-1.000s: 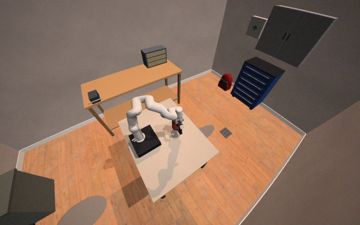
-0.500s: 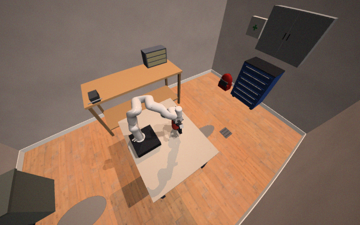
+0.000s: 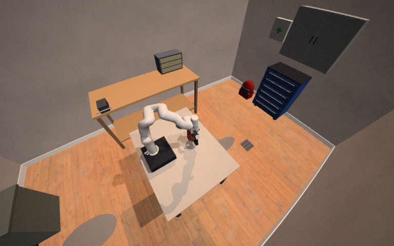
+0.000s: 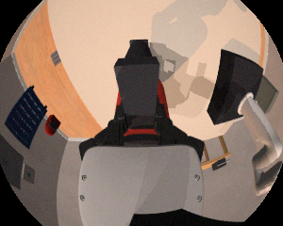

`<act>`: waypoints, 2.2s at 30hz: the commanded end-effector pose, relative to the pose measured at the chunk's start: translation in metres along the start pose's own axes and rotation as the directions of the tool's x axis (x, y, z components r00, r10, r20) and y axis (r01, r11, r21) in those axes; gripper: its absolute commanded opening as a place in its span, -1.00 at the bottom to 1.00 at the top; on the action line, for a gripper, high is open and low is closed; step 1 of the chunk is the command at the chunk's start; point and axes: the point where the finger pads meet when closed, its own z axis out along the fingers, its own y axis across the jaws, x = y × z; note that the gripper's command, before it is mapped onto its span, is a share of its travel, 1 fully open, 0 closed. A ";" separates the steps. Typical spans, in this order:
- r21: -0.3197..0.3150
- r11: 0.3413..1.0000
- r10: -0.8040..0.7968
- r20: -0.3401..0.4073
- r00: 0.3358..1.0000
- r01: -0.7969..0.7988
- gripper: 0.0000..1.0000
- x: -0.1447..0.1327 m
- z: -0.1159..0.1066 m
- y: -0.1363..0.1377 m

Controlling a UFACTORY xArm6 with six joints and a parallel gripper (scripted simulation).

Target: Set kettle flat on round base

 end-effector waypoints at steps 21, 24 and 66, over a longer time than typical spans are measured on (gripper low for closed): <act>0.005 1.000 0.000 -0.001 1.000 0.000 -1.00 -0.053 -0.002 0.004; 0.005 1.000 0.000 -0.001 1.000 0.000 -1.00 -0.063 -0.002 0.005; 0.005 1.000 0.000 -0.001 1.000 0.000 -1.00 -0.194 -0.002 0.020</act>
